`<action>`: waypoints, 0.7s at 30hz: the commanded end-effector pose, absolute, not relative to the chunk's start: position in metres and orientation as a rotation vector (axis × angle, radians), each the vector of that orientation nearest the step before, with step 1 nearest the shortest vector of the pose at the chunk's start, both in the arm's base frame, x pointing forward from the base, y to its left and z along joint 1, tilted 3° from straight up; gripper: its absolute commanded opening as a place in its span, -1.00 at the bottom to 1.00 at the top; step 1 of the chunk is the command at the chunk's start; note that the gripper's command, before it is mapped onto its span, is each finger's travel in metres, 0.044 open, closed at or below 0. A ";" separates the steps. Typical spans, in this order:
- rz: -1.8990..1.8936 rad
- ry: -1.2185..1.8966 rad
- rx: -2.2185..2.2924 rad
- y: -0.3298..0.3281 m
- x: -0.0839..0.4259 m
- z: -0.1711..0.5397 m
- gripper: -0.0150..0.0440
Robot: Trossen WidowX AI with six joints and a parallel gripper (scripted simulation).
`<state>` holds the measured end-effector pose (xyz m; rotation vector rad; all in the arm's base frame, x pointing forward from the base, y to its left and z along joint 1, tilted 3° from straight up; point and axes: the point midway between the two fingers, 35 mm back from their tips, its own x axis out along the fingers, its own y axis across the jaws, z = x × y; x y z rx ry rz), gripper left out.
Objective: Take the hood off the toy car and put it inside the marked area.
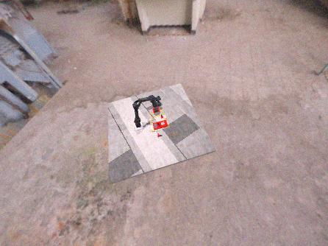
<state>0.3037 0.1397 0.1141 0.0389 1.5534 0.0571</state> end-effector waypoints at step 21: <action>0.054 1.558 0.042 0.141 0.303 0.090 -0.49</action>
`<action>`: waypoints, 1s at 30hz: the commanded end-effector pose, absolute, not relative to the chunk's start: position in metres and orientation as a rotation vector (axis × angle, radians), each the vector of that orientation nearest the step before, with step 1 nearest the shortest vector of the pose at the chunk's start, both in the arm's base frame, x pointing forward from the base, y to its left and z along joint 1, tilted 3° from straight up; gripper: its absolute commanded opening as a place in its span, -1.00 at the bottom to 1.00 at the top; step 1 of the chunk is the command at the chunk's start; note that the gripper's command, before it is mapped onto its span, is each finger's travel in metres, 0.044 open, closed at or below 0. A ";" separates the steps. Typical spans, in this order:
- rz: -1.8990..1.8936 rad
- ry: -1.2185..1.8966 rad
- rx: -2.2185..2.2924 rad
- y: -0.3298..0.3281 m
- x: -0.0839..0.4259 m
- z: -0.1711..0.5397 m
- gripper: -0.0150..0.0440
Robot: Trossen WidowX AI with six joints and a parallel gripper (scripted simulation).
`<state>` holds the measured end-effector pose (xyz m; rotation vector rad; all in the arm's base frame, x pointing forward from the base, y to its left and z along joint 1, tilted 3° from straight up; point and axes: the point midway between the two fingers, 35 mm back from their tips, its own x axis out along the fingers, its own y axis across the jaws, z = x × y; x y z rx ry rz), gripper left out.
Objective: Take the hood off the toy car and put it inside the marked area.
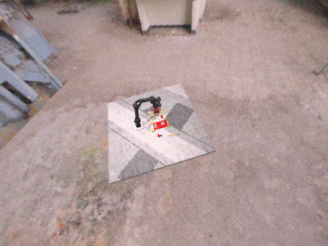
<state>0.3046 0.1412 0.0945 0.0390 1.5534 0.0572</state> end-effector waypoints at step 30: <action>0.054 1.559 0.042 0.142 0.302 0.062 -0.49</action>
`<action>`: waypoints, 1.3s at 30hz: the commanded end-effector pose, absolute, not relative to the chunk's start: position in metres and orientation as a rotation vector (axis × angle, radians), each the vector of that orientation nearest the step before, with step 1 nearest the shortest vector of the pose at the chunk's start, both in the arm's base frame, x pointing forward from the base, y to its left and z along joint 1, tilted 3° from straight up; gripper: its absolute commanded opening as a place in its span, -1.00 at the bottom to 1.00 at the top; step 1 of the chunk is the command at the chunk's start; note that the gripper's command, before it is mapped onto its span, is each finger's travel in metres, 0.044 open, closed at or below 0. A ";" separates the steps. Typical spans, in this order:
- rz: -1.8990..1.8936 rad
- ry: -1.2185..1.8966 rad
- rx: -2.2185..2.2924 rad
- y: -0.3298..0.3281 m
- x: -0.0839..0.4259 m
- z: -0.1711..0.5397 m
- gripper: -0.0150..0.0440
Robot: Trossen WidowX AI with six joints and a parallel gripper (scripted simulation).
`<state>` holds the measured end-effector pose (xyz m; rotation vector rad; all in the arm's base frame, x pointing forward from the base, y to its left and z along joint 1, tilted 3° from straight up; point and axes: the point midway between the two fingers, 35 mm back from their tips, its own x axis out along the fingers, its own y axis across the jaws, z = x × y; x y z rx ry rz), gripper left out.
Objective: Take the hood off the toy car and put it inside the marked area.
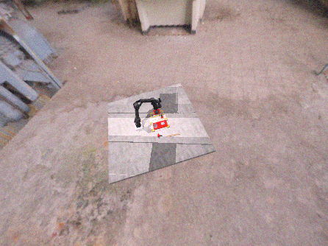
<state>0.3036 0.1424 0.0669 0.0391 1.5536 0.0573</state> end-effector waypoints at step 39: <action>0.054 1.559 0.042 0.143 0.301 0.042 -0.49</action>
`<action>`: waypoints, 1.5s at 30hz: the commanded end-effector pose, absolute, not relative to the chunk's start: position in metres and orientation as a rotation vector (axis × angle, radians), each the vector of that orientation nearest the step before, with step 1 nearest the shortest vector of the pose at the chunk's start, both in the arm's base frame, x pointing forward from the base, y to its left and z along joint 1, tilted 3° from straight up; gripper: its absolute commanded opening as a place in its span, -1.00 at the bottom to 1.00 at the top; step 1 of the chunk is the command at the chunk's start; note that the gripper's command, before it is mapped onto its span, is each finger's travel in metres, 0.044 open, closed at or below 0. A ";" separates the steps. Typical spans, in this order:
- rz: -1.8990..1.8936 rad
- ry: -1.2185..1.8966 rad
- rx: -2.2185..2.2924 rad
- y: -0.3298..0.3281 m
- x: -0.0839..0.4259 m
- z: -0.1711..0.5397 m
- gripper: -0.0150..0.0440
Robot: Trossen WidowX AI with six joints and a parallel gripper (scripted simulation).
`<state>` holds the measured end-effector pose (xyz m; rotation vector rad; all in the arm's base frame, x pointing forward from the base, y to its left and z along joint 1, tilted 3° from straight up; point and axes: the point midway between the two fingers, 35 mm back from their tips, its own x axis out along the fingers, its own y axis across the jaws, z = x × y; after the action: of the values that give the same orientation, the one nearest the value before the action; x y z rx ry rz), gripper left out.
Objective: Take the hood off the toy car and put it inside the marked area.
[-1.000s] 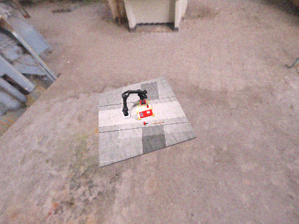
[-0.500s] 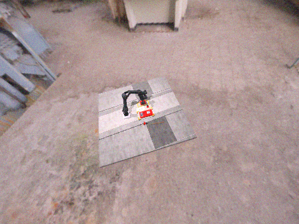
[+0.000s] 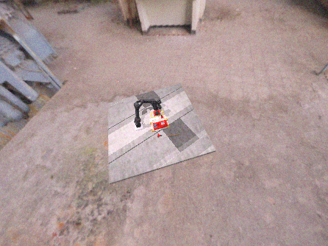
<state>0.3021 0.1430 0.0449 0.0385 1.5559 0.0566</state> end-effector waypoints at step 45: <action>0.056 1.562 0.038 0.139 0.302 0.108 1.00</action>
<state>0.3024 0.1405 0.0840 0.0370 1.5686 0.0489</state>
